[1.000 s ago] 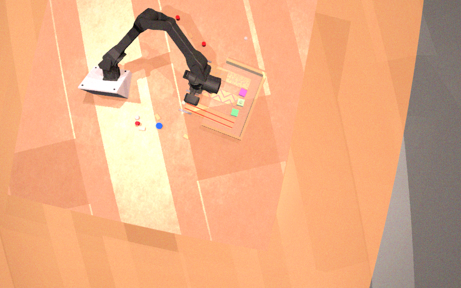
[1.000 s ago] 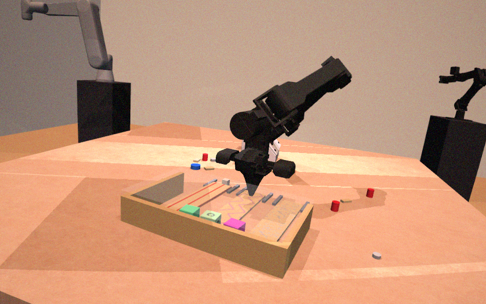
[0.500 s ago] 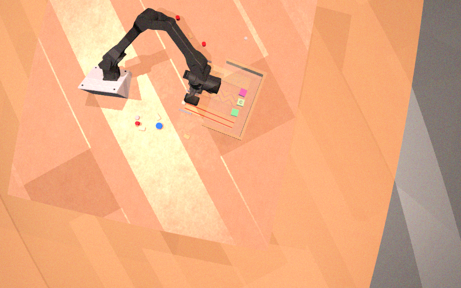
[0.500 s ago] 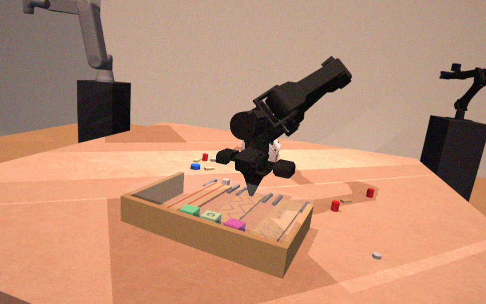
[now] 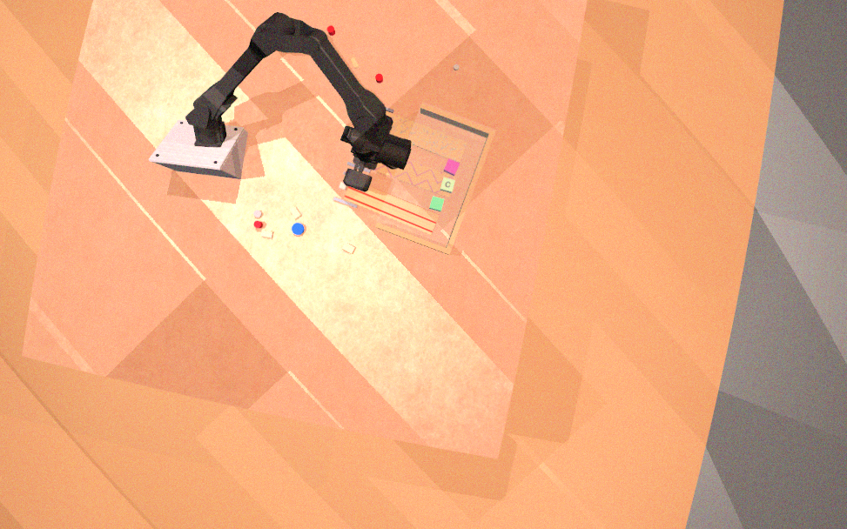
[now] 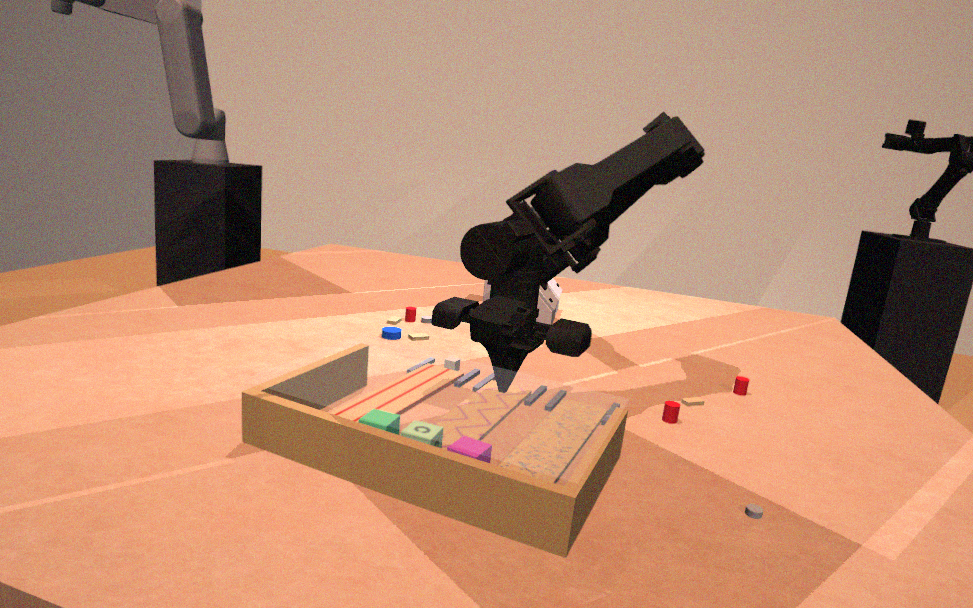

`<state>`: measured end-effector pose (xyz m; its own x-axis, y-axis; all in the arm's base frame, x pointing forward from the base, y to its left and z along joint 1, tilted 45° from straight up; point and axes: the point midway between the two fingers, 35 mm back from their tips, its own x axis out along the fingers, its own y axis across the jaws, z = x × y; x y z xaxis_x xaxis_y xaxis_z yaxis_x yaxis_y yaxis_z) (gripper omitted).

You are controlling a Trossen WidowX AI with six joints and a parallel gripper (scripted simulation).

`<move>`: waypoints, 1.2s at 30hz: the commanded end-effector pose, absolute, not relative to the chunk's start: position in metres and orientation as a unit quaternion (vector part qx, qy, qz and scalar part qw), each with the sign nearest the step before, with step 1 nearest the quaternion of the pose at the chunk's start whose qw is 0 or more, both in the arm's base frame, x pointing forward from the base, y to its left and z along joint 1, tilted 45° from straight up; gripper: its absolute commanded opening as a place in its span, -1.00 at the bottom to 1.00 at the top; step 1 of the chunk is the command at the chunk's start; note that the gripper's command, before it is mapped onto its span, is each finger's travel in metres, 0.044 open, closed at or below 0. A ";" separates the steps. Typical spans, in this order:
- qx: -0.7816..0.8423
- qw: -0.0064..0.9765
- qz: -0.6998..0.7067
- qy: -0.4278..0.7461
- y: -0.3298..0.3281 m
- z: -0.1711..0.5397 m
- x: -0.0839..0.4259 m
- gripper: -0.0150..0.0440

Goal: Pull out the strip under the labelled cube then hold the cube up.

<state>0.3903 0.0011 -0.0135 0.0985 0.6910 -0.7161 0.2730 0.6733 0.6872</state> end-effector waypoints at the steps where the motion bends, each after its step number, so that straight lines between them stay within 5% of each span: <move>1: 0.371 0.641 0.163 0.652 0.004 -0.015 0.391 -0.49; 36: 0.372 0.640 0.163 0.652 0.017 -0.011 0.343 -0.49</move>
